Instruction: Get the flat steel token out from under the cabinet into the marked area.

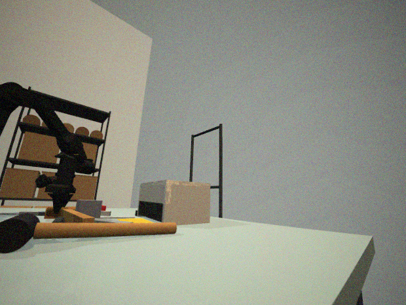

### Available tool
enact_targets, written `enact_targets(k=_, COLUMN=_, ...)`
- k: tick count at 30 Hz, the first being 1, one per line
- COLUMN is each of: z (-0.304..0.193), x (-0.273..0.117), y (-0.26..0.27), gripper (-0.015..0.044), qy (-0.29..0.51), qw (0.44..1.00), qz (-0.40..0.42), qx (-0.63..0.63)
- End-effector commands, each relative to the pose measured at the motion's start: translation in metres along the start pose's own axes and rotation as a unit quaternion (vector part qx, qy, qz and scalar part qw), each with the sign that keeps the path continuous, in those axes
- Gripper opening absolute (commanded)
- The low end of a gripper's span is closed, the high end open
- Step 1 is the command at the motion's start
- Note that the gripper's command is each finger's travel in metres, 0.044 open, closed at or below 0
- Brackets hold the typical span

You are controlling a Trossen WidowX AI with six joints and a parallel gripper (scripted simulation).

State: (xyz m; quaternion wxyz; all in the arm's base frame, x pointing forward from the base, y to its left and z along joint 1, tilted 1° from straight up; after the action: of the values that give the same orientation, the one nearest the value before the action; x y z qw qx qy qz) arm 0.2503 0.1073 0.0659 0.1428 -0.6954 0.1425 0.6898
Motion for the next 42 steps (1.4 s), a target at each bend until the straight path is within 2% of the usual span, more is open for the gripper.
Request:
enact_targets(k=1, z=0.000, x=0.008, y=0.000, gripper=0.0270, qy=0.003, qw=1.000, qz=0.002, qx=0.000)
enact_targets(k=12, z=0.003, x=0.012, y=0.001, gripper=0.0270, qy=0.003, qw=1.000, qz=0.002, qx=0.004)
enact_targets(k=16, z=0.002, x=0.010, y=0.000, gripper=0.0165, qy=0.001, qw=1.000, qz=0.000, qx=-0.002)
enact_targets(k=25, z=0.002, x=0.010, y=0.000, gripper=0.0105, qy=0.001, qw=1.000, qz=0.000, qx=-0.002)
enact_targets(k=29, z=0.002, x=0.010, y=0.000, gripper=0.0000, qy=0.001, qw=1.000, qz=0.000, qx=-0.002)
enact_targets(k=42, z=-0.010, x=0.010, y=0.000, gripper=0.0000, qy=0.003, qw=1.000, qz=0.002, qx=-0.006)
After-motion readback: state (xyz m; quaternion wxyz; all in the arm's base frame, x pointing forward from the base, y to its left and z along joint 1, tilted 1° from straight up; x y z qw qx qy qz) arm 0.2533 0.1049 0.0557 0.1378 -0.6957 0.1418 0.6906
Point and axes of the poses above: the point midway between the two fingers, 35 mm back from their tips, its own x axis out along the fingers, its own y axis across the jaws, z = x × y, the point moved 2 cm from there along -x, back along the fingers, and after that the axes turned 1 degree about x, right-handed, at the moved point
